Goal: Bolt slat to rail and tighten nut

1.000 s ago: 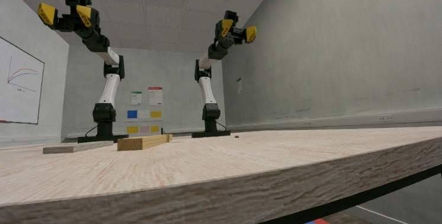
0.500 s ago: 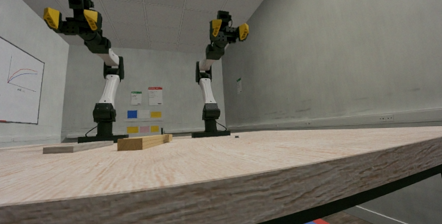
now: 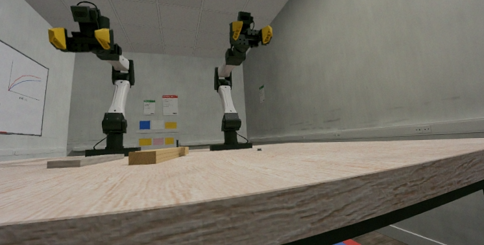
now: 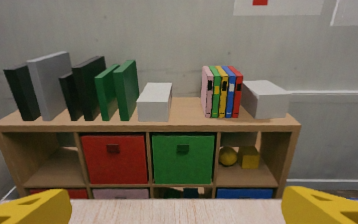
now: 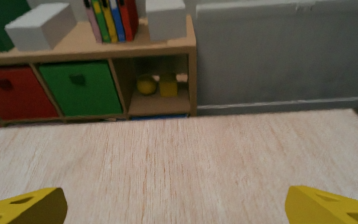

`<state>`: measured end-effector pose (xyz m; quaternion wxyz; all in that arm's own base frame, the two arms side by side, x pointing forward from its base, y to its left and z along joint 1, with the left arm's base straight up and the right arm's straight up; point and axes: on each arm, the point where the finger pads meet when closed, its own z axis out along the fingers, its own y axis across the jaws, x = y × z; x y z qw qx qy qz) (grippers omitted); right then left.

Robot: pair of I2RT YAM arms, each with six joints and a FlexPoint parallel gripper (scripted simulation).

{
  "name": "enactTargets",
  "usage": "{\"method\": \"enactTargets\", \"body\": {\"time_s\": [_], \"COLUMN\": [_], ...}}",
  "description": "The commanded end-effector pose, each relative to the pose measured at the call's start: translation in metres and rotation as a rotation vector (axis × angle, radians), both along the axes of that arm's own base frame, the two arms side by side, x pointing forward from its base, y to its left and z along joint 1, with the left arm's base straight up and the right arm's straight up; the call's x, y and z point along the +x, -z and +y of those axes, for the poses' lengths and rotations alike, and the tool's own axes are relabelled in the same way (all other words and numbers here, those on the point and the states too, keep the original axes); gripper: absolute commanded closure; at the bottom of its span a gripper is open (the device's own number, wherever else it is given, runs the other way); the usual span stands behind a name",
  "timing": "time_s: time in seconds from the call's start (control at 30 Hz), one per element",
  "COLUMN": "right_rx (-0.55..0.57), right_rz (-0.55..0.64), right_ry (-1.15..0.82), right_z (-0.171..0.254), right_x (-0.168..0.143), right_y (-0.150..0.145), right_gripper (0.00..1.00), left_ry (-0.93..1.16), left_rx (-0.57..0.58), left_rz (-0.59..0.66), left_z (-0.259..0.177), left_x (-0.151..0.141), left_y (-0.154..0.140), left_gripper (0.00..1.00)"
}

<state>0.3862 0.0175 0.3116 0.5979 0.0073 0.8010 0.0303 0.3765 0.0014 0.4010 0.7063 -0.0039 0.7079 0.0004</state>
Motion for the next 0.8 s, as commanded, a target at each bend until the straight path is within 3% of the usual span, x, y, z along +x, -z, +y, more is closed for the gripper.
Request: {"method": "enactTargets", "body": {"time_s": [0.0,0.77], "right_rx": [0.021,0.063], "right_rz": [0.056,0.405], "right_ry": [-0.020,-0.036], "right_z": [0.007,0.027], "right_x": [-0.002,-0.025], "right_y": [0.017,0.116], "right_gripper": [0.00,0.00], "left_ry": [0.006,0.006], "left_rx": [0.005,0.005], "left_rz": [-0.016,-0.016], "left_z": [-0.001,-0.001], "left_x": [-0.002,-0.002], "left_y": [-0.006,-0.006], "left_gripper": [0.00,0.00]}}
